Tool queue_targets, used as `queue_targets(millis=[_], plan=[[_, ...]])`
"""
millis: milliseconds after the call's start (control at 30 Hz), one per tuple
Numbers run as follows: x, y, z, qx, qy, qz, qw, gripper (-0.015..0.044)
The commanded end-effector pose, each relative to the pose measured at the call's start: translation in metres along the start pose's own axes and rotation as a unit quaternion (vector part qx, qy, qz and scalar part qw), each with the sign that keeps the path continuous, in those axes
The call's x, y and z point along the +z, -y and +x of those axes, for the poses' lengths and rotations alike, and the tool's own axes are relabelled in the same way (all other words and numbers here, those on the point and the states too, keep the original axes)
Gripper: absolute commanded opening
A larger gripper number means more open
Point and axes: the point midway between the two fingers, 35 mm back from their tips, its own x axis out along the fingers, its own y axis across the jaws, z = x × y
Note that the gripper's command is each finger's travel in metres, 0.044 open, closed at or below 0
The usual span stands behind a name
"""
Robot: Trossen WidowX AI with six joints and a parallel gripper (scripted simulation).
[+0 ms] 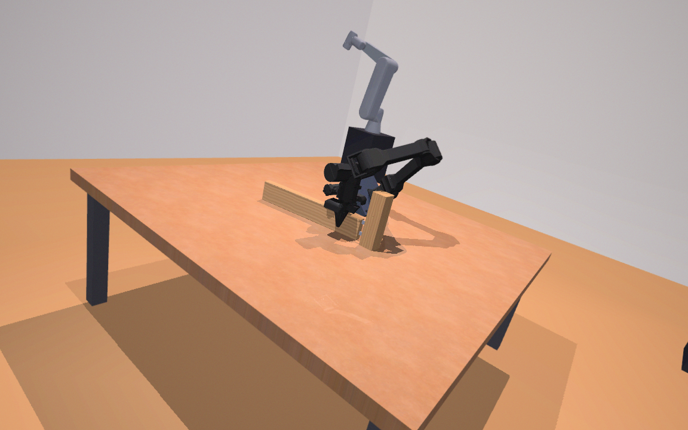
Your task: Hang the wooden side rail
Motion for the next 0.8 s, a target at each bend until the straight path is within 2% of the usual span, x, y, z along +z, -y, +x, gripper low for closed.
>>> queue_targets(millis=[0,133,233,767], plan=[[-0.0005,-0.0001,0.0003,0.001,-0.002,0.001,1.000,0.0092],[-0.0005,-0.0001,0.0003,0.001,-0.002,0.001,1.000,0.0065],[-0.0005,-0.0001,0.0003,0.001,-0.002,0.001,1.000,0.0000],[-0.0004,-0.0002,0.0000,0.001,-0.002,0.006,1.000,0.0000]])
